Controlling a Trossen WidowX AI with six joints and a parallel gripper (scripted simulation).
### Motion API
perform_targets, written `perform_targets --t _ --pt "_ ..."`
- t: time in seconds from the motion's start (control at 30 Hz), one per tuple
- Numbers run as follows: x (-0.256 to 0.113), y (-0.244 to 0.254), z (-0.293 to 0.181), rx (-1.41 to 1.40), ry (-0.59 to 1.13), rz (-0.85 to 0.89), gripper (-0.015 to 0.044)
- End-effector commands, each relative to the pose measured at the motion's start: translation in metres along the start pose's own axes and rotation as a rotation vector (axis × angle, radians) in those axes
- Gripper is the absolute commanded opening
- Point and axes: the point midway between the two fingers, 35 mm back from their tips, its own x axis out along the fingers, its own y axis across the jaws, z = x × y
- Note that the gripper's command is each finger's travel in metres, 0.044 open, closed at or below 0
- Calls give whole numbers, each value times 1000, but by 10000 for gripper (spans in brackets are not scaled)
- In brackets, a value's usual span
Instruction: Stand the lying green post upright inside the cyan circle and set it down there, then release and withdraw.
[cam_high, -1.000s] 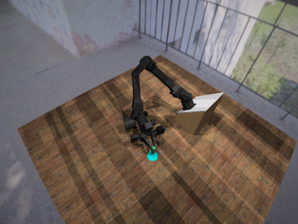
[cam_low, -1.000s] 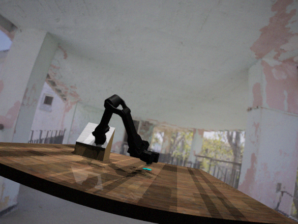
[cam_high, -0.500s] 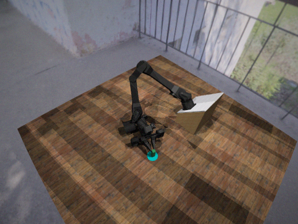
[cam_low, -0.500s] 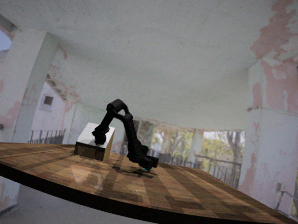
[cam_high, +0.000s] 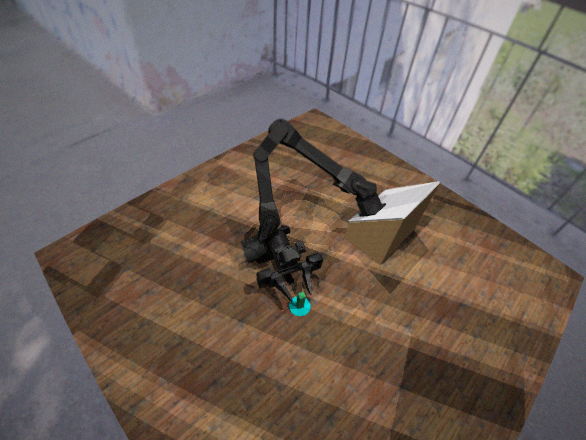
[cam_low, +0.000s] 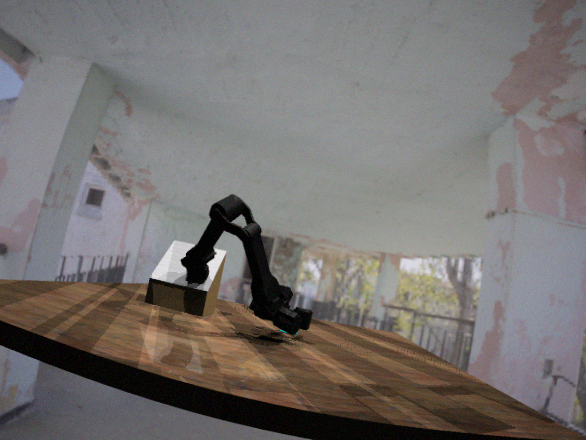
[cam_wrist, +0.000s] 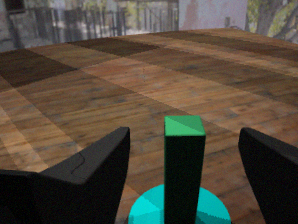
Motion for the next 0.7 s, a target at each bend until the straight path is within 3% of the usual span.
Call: perform_targets --t 0.0,0.1,0.67 --pt "0 -1 0 -8 -1 -2 337" --pt "0 -1 0 -8 -1 -2 400" --pt "-10 2 88 -15 -4 -3 400"
